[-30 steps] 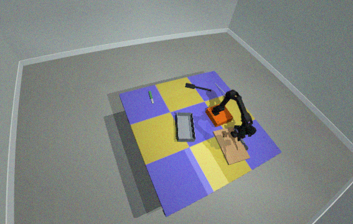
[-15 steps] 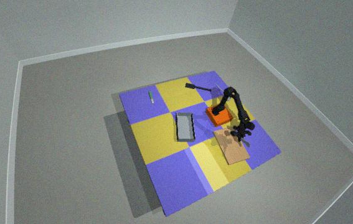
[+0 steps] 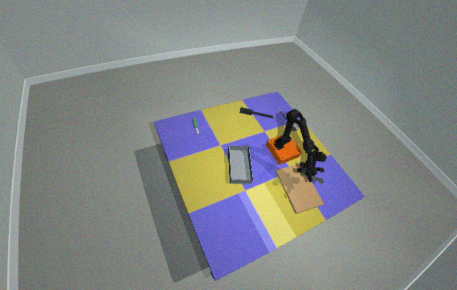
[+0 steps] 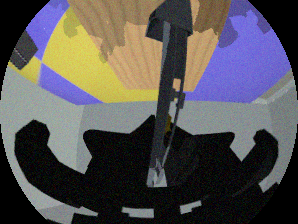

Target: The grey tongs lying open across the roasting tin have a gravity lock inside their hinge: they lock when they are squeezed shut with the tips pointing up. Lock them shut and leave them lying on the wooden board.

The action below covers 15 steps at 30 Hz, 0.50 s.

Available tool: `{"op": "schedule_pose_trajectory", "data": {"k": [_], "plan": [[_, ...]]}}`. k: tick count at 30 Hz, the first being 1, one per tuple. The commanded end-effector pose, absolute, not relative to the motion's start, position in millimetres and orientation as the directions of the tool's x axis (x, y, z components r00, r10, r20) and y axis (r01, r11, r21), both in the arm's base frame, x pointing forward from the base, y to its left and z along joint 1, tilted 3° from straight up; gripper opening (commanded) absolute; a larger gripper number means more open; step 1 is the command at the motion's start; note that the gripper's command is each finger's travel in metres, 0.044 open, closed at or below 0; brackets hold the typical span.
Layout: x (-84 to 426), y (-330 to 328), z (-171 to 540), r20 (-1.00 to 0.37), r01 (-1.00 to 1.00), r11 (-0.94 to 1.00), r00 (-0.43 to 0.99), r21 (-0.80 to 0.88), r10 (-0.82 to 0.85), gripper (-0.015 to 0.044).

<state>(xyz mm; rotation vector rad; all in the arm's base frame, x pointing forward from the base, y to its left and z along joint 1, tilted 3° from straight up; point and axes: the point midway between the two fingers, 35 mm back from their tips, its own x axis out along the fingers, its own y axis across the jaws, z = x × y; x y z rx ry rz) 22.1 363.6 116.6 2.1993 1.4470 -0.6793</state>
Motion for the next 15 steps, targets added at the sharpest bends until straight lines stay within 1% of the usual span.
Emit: {"op": "schedule_pose_trajectory", "data": {"k": [1, 15], "plan": [[22.0, 359.8, 123.4, -0.550, 0.923, -0.378, 0.354, 0.073, 0.757, -0.0150], [21.4, 333.3, 130.3, -0.356, 0.911, -0.412, 0.397, 0.035, 0.846, -0.0150]]}}
